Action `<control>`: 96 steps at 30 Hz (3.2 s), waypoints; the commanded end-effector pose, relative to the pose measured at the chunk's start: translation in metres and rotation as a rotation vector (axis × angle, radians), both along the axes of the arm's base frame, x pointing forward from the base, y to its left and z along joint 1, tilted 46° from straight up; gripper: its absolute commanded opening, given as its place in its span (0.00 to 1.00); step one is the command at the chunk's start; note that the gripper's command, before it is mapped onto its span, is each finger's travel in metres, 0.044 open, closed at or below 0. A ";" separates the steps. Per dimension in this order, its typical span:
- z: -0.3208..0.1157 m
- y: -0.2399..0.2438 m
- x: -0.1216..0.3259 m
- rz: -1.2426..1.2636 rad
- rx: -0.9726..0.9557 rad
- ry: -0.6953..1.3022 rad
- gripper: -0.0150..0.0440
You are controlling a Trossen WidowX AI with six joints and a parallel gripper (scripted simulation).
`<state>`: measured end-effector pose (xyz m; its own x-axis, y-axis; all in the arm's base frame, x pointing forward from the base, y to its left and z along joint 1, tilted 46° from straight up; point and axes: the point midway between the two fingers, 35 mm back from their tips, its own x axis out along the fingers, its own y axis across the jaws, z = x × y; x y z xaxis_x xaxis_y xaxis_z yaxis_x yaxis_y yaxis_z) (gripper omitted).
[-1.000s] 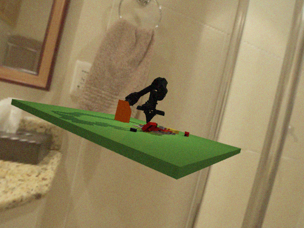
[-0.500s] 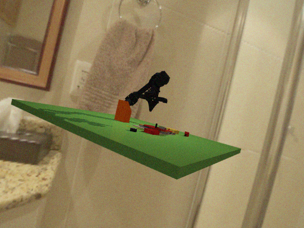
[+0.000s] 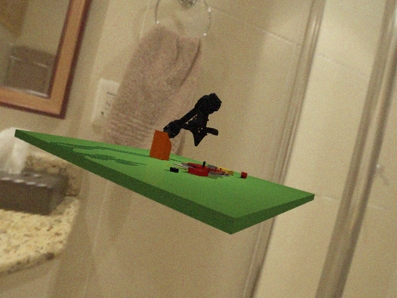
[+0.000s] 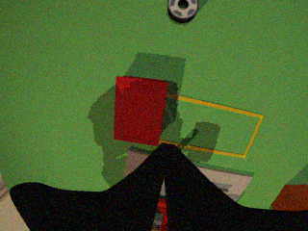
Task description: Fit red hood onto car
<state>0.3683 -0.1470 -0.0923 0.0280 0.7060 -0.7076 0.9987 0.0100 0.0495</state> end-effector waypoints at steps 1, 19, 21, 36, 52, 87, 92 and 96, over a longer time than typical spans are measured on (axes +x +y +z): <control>-0.001 0.001 0.000 -0.001 0.000 0.002 0.25; -0.024 0.053 0.041 0.017 0.004 0.006 0.97; -0.024 0.053 0.041 0.017 0.004 0.006 1.00; -0.032 0.061 0.041 0.017 0.004 0.006 1.00; -0.040 0.069 0.042 0.017 0.005 0.006 1.00; -0.058 0.087 0.041 0.017 0.006 0.006 1.00; -0.060 0.089 0.040 0.017 0.007 0.006 1.00; -0.060 0.089 0.040 0.017 0.007 0.006 1.00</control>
<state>0.4095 -0.0613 -0.1507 0.0145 0.7061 -0.7080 0.9985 0.0275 0.0478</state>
